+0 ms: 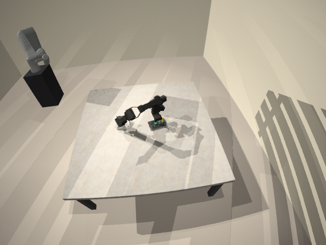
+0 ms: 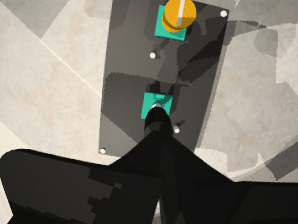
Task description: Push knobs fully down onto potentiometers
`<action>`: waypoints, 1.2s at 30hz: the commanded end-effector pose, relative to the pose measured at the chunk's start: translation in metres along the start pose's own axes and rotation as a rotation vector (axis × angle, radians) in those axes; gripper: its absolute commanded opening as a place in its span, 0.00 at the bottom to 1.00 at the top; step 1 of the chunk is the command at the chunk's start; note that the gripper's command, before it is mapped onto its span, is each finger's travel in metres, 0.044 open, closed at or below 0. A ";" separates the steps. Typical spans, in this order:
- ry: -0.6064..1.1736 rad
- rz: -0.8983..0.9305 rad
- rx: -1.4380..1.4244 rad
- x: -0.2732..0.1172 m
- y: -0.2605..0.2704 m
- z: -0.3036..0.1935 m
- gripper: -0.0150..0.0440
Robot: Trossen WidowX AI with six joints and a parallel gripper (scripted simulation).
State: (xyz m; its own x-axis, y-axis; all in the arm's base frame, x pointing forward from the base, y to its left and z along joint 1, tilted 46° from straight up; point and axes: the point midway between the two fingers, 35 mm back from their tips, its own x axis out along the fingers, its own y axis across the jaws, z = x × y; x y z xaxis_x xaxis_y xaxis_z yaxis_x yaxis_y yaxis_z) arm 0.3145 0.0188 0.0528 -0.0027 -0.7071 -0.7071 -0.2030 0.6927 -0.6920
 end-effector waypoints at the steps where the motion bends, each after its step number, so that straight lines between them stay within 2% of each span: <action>1: 0.001 -0.005 -0.004 0.001 -0.001 -0.001 0.25; 36: 0.001 -0.005 -0.004 0.006 -0.001 -0.001 0.25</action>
State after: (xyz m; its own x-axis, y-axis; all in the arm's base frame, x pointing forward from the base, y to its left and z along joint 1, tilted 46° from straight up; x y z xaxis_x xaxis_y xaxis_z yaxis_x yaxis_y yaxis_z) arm 0.3144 0.0149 0.0488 -0.0016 -0.7078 -0.7064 -0.2046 0.6917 -0.6926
